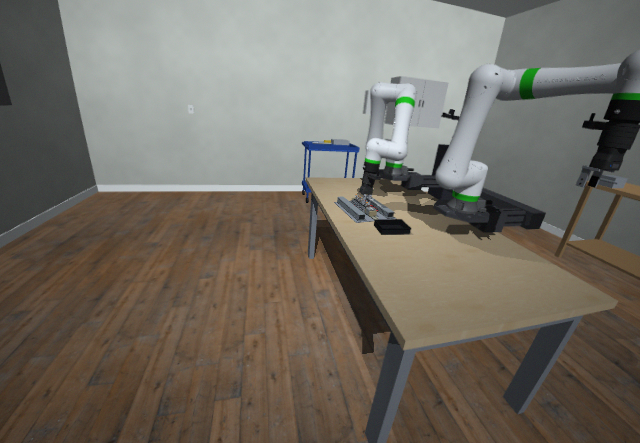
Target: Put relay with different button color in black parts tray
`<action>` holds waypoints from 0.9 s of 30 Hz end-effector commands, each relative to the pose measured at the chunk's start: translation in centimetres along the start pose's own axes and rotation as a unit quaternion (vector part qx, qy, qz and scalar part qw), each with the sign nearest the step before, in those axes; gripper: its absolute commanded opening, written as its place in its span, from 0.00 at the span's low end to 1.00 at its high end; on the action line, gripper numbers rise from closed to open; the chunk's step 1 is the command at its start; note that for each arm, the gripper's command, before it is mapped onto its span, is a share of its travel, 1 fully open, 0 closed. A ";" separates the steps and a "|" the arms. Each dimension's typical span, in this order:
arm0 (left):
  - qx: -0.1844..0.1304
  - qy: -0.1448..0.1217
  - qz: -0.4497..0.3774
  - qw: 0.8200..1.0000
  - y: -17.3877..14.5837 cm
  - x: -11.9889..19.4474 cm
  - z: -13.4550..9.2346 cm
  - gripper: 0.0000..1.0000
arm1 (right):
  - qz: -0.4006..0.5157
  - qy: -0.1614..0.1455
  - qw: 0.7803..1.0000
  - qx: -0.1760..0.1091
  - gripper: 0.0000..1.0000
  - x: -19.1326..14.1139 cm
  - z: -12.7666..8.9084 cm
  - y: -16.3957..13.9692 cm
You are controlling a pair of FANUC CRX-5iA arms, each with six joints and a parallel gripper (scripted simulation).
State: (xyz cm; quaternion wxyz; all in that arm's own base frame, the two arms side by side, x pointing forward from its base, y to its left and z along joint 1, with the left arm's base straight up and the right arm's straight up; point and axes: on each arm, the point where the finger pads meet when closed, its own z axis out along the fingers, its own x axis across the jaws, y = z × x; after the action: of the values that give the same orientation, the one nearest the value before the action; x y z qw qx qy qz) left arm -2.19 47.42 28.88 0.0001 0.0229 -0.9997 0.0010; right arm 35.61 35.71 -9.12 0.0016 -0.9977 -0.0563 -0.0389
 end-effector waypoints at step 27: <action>-0.001 0.000 0.000 1.000 0.0 0.0 -0.1 1.00 | 0.000 0.001 1.000 0.001 0.00 0.1 -0.1 0.0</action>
State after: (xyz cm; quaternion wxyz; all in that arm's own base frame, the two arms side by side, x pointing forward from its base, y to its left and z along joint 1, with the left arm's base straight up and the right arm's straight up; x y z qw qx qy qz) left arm -2.19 47.42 28.88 0.0001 0.0229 -0.9997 0.0010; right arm 35.59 35.71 -9.10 0.0017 -0.9976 -0.0562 -0.0408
